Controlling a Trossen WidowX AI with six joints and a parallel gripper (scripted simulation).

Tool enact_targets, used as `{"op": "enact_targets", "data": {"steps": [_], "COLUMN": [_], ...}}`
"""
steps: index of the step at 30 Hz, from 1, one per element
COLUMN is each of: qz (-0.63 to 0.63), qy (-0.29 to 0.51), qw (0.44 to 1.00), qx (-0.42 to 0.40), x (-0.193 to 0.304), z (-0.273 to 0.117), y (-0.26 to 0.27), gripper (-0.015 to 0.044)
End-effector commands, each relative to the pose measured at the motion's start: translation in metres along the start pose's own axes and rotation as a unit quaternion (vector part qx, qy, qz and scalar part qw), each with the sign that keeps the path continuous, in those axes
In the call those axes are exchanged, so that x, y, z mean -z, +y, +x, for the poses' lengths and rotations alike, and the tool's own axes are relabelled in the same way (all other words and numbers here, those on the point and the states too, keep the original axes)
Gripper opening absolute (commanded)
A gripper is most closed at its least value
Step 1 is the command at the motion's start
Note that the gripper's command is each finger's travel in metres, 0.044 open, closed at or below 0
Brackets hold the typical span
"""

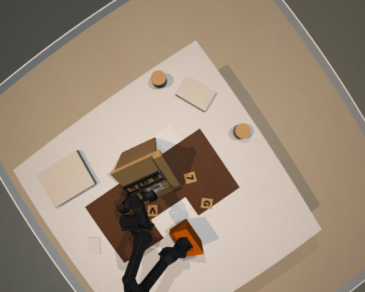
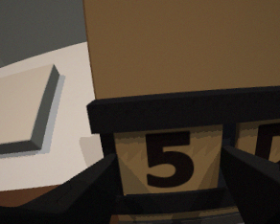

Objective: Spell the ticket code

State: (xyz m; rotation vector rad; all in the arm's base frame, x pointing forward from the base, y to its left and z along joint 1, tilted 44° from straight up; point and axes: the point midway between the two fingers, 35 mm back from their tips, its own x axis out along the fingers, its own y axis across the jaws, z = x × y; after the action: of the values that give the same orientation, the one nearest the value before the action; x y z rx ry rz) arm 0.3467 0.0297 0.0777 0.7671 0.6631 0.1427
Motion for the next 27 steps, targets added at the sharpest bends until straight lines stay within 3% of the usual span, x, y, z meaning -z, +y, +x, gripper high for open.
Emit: {"op": "enact_targets", "data": {"steps": [1, 9, 27], "qz": [0.000, -0.002, -0.002], "qy": [0.000, 0.001, 0.001], "qw": [1.000, 1.000, 1.000], "qx": [0.000, 0.000, 0.000], "x": [0.000, 0.000, 0.000], "z": [0.000, -0.004, -0.018], "y": [0.000, 0.000, -0.001], "gripper": [0.0079, 0.0289, 0.0295]}}
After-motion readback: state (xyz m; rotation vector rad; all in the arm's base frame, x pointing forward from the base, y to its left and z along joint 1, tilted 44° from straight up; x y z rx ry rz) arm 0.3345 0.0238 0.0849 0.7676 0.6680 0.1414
